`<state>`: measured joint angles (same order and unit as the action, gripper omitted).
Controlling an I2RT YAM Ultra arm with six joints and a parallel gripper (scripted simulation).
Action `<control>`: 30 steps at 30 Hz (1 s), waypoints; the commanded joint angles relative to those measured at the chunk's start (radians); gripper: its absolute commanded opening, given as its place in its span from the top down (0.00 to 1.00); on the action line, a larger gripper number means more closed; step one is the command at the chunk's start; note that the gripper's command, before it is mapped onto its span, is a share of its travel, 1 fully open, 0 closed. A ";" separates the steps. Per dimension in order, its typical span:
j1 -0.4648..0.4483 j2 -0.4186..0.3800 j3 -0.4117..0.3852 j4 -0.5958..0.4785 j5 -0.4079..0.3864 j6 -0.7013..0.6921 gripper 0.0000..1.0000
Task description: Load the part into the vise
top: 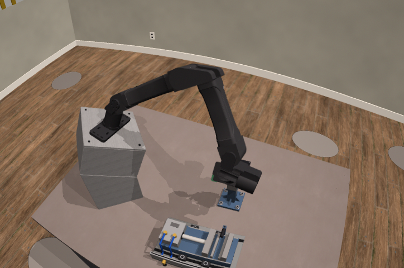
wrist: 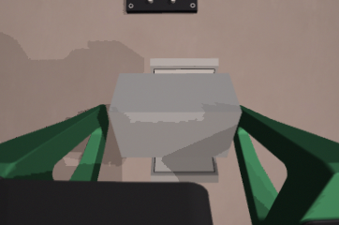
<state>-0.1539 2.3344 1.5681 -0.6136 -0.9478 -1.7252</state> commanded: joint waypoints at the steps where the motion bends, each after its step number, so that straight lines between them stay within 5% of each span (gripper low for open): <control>1: -0.022 0.019 0.040 -0.032 -0.054 -0.025 0.19; 30: -0.042 0.088 0.104 -0.109 -0.157 -0.107 0.19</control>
<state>-0.1780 2.4130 1.6398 -0.6998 -1.0760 -1.8194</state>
